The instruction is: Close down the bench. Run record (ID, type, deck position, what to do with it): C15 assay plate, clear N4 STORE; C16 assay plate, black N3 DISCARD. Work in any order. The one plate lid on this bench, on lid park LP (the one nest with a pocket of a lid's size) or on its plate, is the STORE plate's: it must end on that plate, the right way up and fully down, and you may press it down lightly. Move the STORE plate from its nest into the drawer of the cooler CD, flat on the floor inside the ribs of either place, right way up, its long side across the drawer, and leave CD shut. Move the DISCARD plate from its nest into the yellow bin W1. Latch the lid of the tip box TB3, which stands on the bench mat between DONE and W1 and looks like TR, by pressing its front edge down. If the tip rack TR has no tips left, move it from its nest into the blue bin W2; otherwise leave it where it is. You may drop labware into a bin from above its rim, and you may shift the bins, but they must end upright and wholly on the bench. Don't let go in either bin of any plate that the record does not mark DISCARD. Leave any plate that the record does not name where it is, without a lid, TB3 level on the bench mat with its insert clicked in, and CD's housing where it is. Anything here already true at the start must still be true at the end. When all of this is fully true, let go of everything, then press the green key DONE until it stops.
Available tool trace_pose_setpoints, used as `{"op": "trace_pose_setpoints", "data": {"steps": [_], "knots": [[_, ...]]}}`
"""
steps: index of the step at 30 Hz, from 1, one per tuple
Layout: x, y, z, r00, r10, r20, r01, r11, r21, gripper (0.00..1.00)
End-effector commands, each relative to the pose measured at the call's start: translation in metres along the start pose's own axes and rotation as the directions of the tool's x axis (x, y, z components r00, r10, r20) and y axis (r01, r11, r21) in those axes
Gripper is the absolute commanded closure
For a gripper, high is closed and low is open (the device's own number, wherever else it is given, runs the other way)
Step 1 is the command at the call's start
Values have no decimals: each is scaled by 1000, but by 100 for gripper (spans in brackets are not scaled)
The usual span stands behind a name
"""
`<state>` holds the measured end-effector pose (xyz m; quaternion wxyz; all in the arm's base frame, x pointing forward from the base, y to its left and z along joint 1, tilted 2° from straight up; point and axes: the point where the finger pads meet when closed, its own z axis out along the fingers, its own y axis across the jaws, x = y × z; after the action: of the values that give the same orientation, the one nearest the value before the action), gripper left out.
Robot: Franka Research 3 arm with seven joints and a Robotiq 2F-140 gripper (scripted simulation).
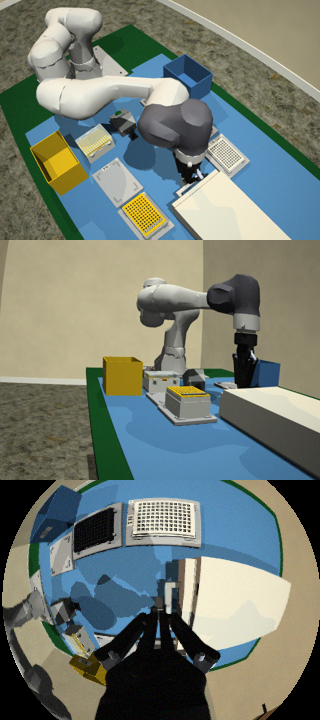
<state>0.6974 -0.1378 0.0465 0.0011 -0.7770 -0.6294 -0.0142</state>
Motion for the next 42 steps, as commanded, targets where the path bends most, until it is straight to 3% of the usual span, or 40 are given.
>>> {"op": "trace_pose_setpoints", "data": {"steps": [1, 15, 42], "knots": [[0, 4, 1, 1000, -3, -4, 3, 1000, -9, 100], [0, 4, 1, 1000, -3, -4, 3, 1000, -9, 100], [0, -27, 1, 1000, -3, -4, 3, 1000, -9, 100]]}}
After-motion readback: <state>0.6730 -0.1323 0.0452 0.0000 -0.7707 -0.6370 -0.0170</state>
